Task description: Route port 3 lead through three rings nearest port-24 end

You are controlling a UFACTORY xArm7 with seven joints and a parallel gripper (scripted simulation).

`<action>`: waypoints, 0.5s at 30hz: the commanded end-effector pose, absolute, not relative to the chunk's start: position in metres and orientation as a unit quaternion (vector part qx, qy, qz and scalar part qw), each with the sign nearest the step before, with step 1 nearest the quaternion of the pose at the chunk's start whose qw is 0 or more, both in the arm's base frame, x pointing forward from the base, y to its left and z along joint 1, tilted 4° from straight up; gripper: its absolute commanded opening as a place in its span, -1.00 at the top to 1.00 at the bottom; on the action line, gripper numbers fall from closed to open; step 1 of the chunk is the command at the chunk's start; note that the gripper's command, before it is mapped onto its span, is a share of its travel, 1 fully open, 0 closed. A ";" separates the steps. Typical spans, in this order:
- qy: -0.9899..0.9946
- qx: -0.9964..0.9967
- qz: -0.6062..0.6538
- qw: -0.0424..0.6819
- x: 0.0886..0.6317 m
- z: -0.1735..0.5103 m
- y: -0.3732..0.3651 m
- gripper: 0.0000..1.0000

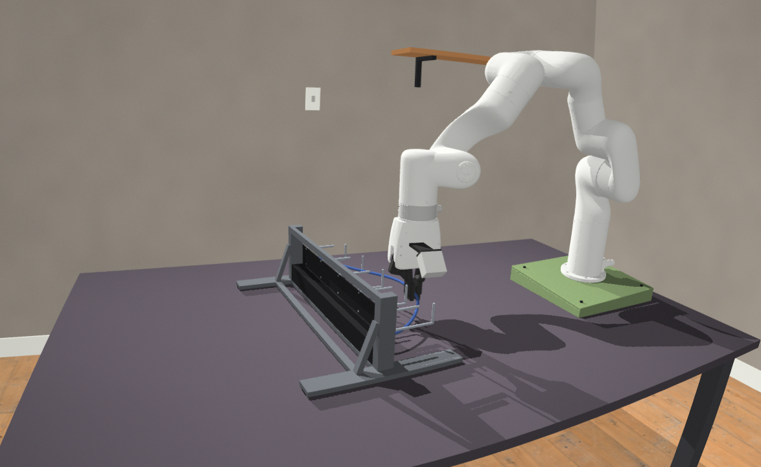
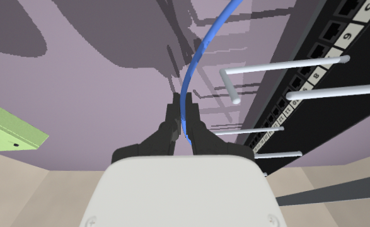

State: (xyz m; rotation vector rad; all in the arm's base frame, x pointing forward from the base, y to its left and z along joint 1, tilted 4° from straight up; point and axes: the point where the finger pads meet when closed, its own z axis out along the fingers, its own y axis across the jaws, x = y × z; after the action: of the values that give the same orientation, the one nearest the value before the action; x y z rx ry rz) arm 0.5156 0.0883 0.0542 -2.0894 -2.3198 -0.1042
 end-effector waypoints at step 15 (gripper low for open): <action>-0.742 -0.669 -0.035 0.007 0.516 0.099 0.085 1.00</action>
State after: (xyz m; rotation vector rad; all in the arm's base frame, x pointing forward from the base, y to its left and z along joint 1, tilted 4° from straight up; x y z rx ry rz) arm 0.5151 0.0892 0.0885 -2.0847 -2.3245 -0.1093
